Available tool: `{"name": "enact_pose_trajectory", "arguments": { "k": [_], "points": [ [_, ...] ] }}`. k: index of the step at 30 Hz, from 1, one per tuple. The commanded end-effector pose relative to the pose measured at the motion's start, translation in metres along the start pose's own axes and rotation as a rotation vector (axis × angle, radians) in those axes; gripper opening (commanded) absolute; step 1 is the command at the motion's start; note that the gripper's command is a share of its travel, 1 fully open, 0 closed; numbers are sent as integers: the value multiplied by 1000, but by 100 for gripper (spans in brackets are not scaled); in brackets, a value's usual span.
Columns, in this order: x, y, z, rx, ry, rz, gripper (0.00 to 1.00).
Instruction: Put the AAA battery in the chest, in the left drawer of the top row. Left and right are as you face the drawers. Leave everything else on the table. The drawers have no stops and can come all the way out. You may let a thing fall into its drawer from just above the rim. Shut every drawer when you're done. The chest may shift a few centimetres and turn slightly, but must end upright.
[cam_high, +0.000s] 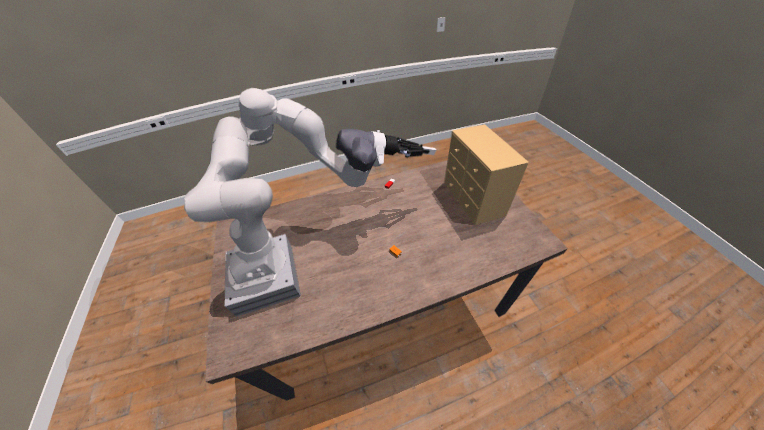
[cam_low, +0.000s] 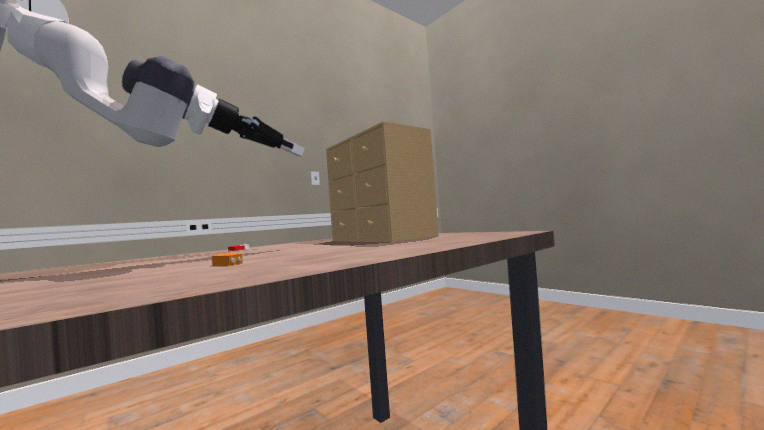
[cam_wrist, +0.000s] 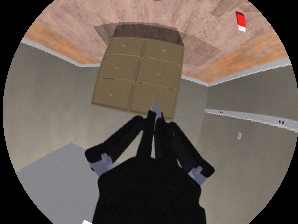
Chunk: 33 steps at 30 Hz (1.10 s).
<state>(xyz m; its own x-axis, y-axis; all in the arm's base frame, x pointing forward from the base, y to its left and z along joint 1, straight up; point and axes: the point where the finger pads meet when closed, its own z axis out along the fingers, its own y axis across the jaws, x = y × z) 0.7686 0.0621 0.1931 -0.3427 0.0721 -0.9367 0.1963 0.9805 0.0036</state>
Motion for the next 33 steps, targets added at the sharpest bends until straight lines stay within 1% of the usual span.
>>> {"name": "enact_pose_trajectory", "arguments": {
  "k": [1,5,7,14,18,22,24,32,33],
  "points": [
    [-1,-1,-2,1,15,-5,10],
    [-3,-1,-6,1,47,-5,10],
    [-3,-1,-6,1,47,-5,10],
    [-7,0,-16,1,146,-5,10],
    [-11,0,-25,2,232,-5,10],
    [-17,0,-37,2,340,-5,10],
    [-17,0,-37,2,340,-5,10],
    [-28,0,-63,3,580,-5,10],
    [-29,0,-66,0,600,-1,10]
  ]
}}
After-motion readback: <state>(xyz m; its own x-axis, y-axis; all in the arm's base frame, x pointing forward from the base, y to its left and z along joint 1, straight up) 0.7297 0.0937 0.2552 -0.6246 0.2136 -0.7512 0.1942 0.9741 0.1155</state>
